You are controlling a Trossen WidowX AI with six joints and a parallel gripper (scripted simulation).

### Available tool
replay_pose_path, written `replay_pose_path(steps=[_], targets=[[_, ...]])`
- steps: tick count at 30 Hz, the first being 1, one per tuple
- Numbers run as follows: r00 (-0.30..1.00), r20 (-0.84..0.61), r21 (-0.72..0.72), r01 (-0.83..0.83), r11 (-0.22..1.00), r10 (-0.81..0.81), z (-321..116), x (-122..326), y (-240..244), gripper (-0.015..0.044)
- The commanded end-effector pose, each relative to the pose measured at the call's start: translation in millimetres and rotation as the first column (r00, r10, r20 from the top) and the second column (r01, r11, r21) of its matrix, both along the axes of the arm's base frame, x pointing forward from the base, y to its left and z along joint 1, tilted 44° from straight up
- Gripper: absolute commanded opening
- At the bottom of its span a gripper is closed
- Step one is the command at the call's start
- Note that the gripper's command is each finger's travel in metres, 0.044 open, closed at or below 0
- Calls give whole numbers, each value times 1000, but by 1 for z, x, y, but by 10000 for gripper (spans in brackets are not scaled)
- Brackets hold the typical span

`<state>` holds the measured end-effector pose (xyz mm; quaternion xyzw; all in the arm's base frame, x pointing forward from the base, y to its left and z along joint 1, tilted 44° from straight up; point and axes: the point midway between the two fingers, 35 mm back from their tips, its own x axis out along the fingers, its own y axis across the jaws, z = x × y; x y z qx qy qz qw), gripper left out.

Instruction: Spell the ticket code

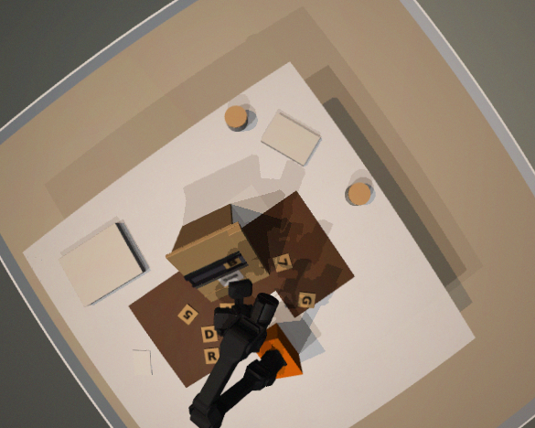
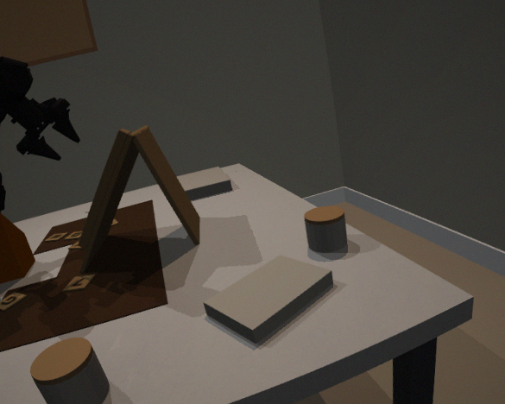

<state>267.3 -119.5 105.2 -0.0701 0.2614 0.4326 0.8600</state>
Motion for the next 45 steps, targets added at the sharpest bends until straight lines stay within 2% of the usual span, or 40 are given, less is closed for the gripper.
replay_pose_path(steps=[1,27,28,31,37,41,45], targets=[[852,486,-304,-43,952,195,38,-29,-19,440],[852,486,-304,-43,952,195,38,-29,-19,440],[856,479,-298,-47,953,192,38,-29,-17,414],[915,369,-209,-92,974,166,34,-21,7,340],[993,29,-20,-117,993,117,25,-10,69,340],[976,-202,58,-74,996,84,19,-10,108,340],[943,-328,83,-33,996,59,15,-12,129,340]])
